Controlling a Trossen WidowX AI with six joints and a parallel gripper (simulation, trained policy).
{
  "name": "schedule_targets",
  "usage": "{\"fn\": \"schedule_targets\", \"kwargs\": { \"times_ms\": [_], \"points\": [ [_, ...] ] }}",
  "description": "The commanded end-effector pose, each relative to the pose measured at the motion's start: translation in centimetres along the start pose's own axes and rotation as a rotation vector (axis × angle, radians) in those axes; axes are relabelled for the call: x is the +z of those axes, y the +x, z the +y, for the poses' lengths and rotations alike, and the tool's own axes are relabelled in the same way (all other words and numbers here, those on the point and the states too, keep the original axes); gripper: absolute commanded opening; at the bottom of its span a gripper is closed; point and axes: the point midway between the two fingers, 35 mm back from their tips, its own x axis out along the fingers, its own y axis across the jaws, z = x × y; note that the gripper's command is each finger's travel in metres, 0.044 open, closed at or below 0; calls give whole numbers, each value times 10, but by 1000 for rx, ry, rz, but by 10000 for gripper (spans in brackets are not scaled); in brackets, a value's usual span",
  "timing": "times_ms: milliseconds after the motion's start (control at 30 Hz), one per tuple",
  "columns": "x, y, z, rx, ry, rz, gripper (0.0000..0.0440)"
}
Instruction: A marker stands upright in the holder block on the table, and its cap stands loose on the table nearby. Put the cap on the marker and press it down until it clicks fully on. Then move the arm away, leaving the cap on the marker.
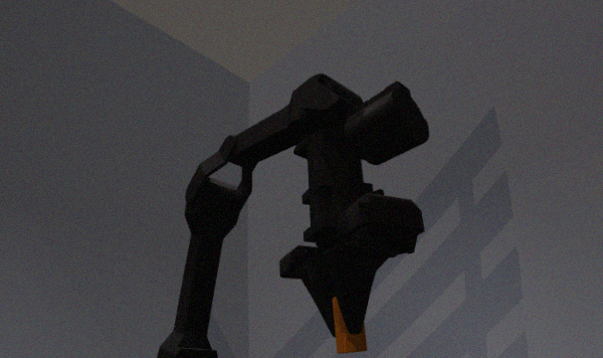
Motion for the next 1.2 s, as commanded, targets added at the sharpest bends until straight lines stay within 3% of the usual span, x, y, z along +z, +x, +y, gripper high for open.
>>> {"fn": "schedule_targets", "kwargs": {
  "times_ms": [0, 400, 1167],
  "points": [
    [13, -7, 13, 12, -14, -5, 26],
    [30, -16, 43, 44, -56, 9, 0],
    [25, 13, 44, 72, -39, 22, 0]
  ]
}}
